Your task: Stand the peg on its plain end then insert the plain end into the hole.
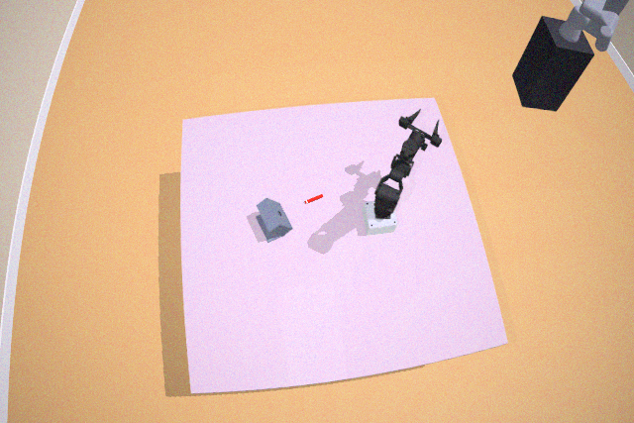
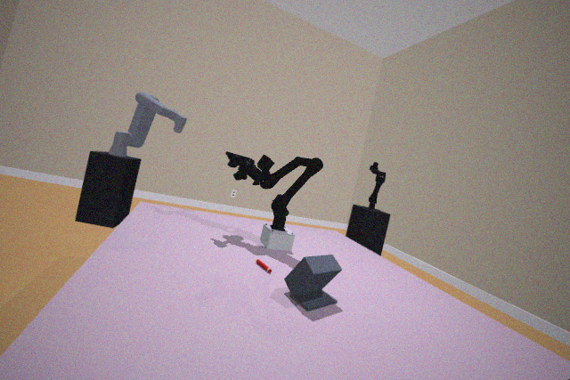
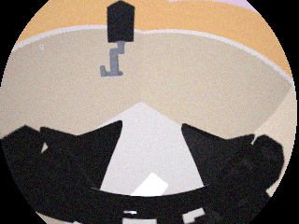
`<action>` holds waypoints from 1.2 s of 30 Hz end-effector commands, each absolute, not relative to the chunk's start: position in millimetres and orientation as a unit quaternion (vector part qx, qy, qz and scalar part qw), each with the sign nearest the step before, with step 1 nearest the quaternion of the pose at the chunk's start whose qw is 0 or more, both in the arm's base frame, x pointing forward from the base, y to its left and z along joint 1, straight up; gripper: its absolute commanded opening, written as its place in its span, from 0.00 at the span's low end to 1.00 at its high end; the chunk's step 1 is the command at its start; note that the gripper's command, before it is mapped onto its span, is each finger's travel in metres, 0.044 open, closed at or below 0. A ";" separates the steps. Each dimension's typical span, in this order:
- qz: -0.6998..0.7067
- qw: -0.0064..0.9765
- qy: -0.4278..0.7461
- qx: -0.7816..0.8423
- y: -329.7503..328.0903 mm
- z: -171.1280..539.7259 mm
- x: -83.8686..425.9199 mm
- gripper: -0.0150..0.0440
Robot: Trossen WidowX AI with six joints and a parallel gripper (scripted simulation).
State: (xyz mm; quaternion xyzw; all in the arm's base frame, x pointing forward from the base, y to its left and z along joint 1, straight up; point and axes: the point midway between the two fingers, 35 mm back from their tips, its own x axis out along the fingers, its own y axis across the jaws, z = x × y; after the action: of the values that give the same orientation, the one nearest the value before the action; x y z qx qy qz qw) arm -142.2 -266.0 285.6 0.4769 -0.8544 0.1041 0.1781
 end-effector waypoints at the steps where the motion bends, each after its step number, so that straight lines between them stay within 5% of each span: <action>1: 0.102 0.178 -0.854 0.477 -266.6 285.4 -141.9 0.98; 36: -0.289 0.264 -0.701 0.596 -358.5 227.4 -36.7 1.00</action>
State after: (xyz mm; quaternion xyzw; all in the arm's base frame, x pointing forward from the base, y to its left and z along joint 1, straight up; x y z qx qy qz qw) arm -50.5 -351.8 232.6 0.5846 -0.7292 -0.2555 0.2475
